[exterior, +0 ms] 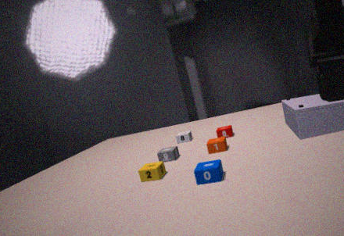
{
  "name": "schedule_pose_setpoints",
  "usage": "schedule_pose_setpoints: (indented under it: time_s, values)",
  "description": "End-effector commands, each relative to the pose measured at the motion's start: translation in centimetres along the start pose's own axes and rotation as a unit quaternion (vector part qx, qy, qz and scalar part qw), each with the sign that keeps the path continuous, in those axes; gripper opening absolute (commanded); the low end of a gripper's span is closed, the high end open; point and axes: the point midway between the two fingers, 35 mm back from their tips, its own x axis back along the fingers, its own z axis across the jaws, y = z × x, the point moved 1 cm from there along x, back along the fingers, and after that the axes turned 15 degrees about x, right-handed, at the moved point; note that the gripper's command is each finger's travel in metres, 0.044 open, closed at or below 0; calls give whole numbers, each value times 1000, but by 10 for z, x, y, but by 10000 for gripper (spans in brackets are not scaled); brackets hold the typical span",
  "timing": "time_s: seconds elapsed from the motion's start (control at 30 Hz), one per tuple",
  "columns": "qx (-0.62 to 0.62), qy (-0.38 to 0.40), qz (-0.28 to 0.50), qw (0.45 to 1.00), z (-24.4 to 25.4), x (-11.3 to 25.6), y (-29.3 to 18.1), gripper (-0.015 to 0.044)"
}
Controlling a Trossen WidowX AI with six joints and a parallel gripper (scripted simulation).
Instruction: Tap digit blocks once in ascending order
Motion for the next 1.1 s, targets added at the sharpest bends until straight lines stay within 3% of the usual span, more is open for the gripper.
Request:
schedule_pose_setpoints:
  time_s: [0.0, 0.27, 0.53, 0.8, 1.07]
  values:
    - [-1, -6, -4, 1000, -3, 0, 1, 400]
    - [-39, -206, -191, 959, -115, 42, 69, 400]
    - [-20, -291, -388, 874, -163, 135, 146, 400]
    - [42, -274, -546, 791, -144, 238, 214, 400]
    - [131, -185, -633, 740, -66, 321, 268, 400]
